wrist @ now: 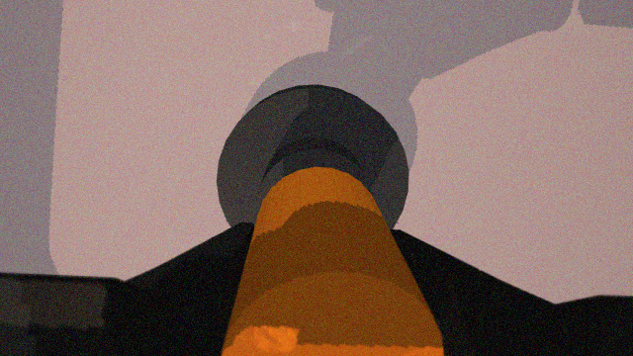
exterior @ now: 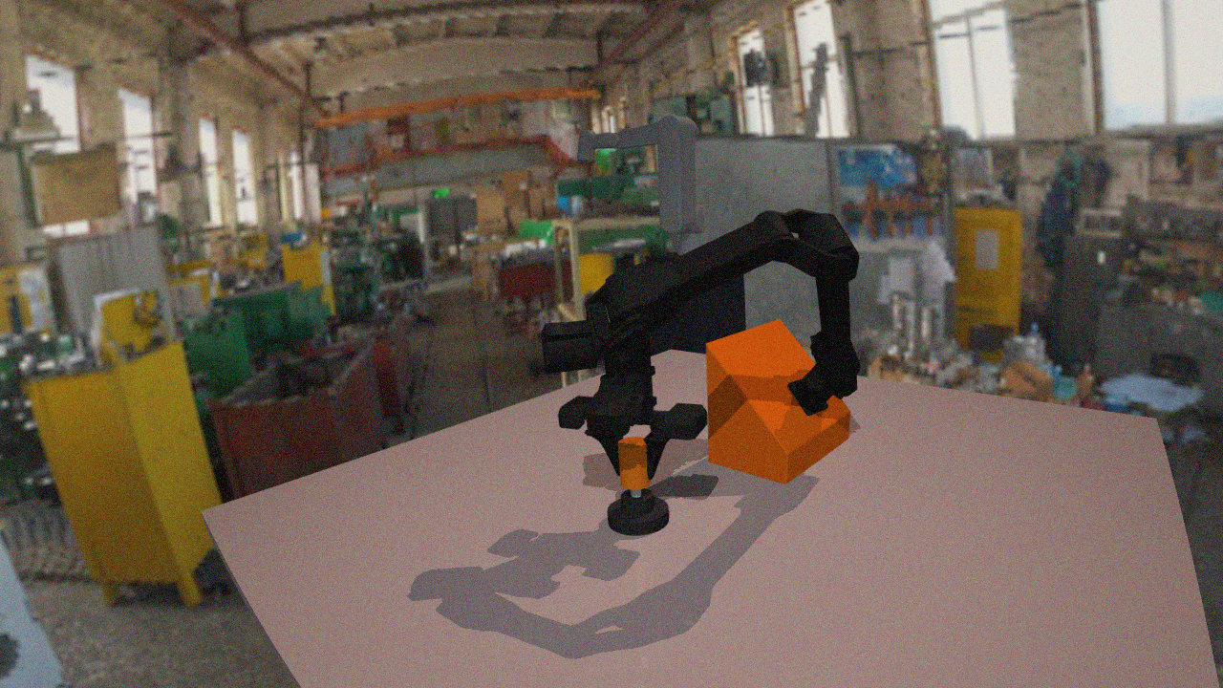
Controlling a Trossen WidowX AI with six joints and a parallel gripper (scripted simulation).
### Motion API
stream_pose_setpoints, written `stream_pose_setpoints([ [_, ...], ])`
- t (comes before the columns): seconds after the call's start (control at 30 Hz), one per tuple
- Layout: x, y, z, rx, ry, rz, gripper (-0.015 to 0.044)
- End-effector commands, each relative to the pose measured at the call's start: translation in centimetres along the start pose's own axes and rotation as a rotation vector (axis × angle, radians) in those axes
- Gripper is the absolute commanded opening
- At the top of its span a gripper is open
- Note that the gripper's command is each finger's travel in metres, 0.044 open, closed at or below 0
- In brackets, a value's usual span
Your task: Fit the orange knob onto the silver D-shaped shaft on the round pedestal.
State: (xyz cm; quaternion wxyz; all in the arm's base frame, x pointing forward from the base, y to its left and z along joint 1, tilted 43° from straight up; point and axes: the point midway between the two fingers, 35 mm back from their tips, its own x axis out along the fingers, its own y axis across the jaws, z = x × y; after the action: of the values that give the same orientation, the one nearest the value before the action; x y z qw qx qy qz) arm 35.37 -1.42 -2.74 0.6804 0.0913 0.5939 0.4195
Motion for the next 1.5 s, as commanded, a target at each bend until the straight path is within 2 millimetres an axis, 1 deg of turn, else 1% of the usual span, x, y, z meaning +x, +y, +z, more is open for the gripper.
stream_pose_setpoints([
  [0.0,0.0,0.08,-0.06,-0.005,-0.001,-0.002,0.0],
  [0.27,0.05,0.11,0.0,-0.005,-0.001,-0.002,0.0],
  [0.5,-0.45,0.11,0.1,-0.015,-0.001,-0.003,0.0],
  [0.57,-0.48,0.11,0.11,-0.06,-0.001,-0.003,0.0],
  [0.7,-0.57,0.0,0.2,-0.204,-0.001,-0.003,0.0],
  [0.73,-0.56,-0.05,0.23,-0.215,-0.001,-0.003,0.0],
  [1.17,0.03,-0.25,0.02,-0.215,-0.001,-0.003,0.0],
  [1.47,-0.23,0.03,-0.13,-0.215,-0.001,-0.003,0.0],
])
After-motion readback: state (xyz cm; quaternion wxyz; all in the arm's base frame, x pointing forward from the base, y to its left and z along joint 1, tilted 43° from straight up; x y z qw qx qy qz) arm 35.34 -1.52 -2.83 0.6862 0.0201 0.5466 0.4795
